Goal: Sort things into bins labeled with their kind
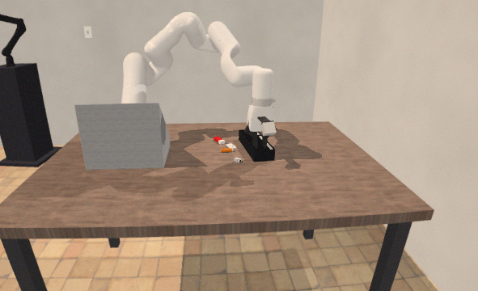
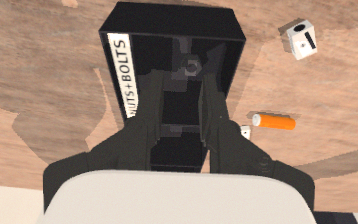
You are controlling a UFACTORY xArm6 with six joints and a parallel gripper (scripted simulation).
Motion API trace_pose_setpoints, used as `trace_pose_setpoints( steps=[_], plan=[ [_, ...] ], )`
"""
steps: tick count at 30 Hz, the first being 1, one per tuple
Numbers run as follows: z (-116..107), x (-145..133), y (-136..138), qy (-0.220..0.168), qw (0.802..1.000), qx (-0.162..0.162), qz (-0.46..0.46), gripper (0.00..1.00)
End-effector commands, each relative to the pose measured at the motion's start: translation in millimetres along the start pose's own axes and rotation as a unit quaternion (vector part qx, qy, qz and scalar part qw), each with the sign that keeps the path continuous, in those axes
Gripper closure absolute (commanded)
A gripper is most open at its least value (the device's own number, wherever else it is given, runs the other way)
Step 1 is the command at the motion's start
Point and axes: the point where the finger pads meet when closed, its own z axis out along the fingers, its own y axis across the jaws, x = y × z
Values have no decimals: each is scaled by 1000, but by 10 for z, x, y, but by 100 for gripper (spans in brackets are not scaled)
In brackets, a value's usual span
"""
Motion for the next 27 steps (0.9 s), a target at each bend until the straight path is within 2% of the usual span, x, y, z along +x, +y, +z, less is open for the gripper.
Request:
trace_pose_setpoints(
  steps=[1, 4, 15, 18, 25, 27],
  plan=[
    [-163, 3, -15, 1, 1000, 2, -1, 70],
    [-277, 3, -14, 1, 1000, 2, -1, 70],
    [-277, 2, -13, 1, 1000, 2, -1, 70],
    [-289, -137, 194, 1, 997, 2, 74, 72],
    [-316, -442, 649, -3, 989, 0, 147, 72],
    [-316, -442, 649, -3, 989, 0, 147, 72]
  ],
)
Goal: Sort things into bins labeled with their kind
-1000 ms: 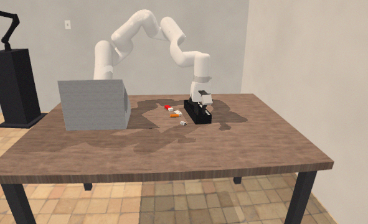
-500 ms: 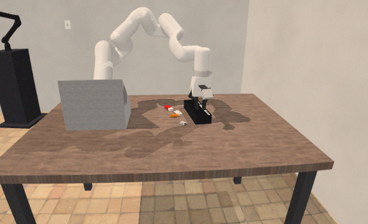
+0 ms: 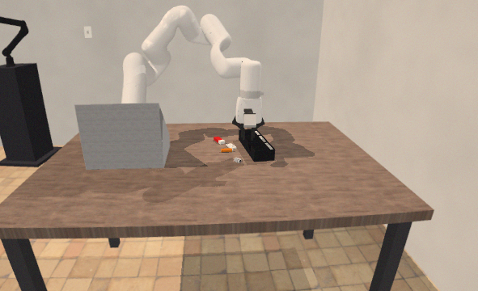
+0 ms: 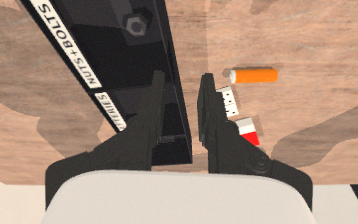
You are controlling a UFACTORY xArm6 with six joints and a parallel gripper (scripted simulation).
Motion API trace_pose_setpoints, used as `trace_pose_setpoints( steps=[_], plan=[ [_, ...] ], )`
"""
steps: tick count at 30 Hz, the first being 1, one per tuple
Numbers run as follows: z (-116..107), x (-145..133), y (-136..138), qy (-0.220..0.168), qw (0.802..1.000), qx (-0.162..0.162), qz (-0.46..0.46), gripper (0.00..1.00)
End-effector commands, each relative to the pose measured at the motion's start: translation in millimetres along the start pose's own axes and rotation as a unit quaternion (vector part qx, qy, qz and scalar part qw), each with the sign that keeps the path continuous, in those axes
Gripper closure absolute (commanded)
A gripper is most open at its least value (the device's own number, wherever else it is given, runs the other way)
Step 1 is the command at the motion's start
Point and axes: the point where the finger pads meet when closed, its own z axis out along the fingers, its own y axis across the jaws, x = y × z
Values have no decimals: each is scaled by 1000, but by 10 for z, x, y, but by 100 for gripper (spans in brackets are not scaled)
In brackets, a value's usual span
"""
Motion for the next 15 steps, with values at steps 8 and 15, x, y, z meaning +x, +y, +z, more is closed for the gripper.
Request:
trace_pose_setpoints(
  steps=[8, 15],
  plan=[
    [-69, -344, 813, -2, 988, 2, 153, 72],
    [-69, -344, 813, -6, 973, 0, 233, 72]
  ],
)
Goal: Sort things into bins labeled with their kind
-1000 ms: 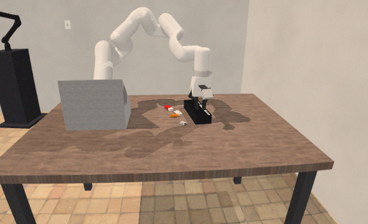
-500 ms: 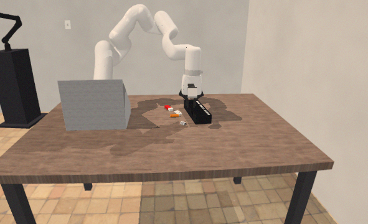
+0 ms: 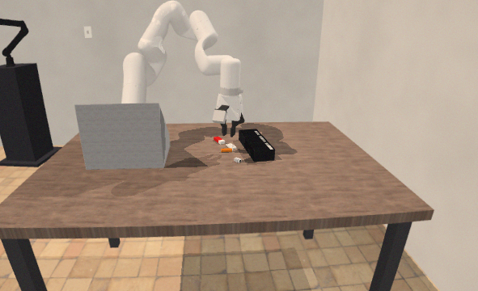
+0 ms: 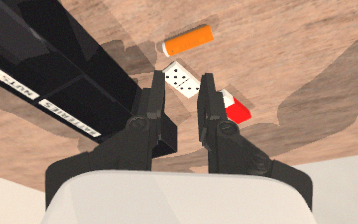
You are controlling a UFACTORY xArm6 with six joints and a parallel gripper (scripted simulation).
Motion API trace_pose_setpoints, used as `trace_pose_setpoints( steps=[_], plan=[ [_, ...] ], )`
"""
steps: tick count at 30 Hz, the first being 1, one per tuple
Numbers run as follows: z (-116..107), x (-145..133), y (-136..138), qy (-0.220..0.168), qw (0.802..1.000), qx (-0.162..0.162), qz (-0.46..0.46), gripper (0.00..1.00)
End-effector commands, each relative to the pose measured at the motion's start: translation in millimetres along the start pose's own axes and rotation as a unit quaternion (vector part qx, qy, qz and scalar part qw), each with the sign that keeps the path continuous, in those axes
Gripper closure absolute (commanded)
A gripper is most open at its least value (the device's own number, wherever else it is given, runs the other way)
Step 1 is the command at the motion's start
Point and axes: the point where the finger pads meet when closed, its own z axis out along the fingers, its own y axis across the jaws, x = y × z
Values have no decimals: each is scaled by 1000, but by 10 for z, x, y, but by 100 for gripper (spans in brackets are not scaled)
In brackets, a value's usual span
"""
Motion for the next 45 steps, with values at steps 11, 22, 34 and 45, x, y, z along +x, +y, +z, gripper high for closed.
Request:
trace_pose_setpoints(
  steps=[11, 22, 34, 45],
  plan=[
    [-38, -17, 61, -3, 982, 12, 186, 72],
    [-38, -17, 61, -7, 952, 18, 305, 72],
    [-38, -17, 60, -7, 902, 22, 431, 72],
    [-39, -17, 60, 1, 846, 23, 533, 72]
  ],
)
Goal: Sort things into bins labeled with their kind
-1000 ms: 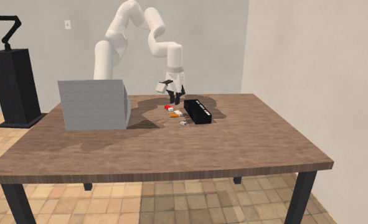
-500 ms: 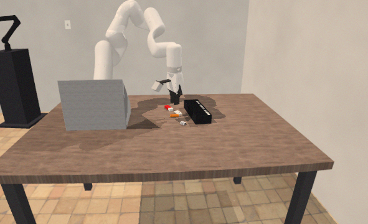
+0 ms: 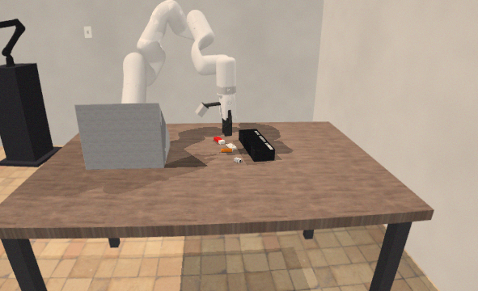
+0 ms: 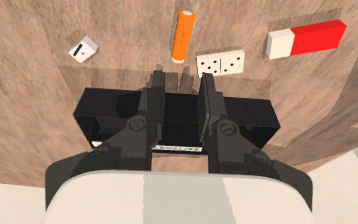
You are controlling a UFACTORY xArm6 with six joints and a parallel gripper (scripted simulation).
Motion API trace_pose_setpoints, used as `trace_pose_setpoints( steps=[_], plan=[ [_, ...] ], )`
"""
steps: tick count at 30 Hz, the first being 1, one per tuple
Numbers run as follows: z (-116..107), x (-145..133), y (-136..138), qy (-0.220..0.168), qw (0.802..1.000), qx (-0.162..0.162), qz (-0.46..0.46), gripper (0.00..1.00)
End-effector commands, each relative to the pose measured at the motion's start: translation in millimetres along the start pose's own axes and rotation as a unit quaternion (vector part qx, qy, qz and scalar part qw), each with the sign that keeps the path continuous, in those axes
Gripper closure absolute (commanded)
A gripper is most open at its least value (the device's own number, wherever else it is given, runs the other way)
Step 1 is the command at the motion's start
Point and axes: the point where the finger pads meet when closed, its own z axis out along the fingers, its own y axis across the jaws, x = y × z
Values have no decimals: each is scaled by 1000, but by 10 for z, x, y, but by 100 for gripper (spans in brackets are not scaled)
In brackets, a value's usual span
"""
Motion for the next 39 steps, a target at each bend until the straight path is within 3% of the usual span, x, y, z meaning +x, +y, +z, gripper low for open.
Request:
trace_pose_setpoints(
  steps=[1, 36, 39],
  plan=[
    [-10, -11, -4, 10, 998, 6, 64, 72],
    [-11, -11, -4, 10, 998, 6, 64, 72],
    [109, -9, -5, 10, 998, 6, 64, 72]
  ],
)
